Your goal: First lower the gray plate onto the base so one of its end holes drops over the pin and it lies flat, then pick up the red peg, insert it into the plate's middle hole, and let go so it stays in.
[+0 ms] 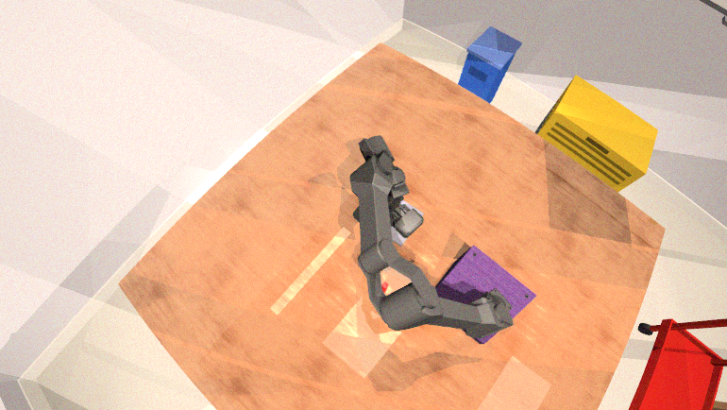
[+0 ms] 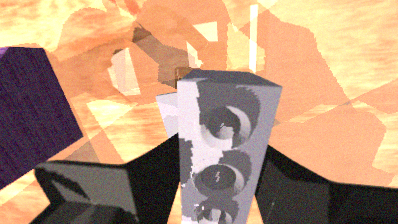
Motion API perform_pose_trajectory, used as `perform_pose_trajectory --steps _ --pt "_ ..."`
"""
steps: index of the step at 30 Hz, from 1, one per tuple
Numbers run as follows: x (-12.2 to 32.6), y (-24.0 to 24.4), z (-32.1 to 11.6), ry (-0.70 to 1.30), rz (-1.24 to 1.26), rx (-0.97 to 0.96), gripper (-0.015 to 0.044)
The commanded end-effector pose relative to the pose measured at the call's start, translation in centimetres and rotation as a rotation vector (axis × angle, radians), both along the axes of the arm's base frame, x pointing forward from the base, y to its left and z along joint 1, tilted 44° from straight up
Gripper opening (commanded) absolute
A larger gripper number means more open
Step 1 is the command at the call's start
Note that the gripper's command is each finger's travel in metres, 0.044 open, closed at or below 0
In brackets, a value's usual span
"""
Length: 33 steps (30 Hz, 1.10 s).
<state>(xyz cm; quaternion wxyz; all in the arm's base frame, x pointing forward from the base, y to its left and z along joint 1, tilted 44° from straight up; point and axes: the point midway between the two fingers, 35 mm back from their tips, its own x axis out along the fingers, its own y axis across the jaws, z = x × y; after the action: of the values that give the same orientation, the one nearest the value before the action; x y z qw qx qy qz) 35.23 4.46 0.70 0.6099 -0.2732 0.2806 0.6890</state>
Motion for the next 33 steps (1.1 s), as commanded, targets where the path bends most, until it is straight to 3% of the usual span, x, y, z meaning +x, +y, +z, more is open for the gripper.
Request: perform_pose_trajectory --steps 1,12,33 --pt "-0.1 -0.4 -1.2 0.01 -0.013 -0.005 0.0" --pt "-0.7 -1.2 -4.4 0.034 -0.038 -0.008 0.0" --pt "-0.7 -1.3 -4.4 0.034 -0.038 -0.008 0.0"
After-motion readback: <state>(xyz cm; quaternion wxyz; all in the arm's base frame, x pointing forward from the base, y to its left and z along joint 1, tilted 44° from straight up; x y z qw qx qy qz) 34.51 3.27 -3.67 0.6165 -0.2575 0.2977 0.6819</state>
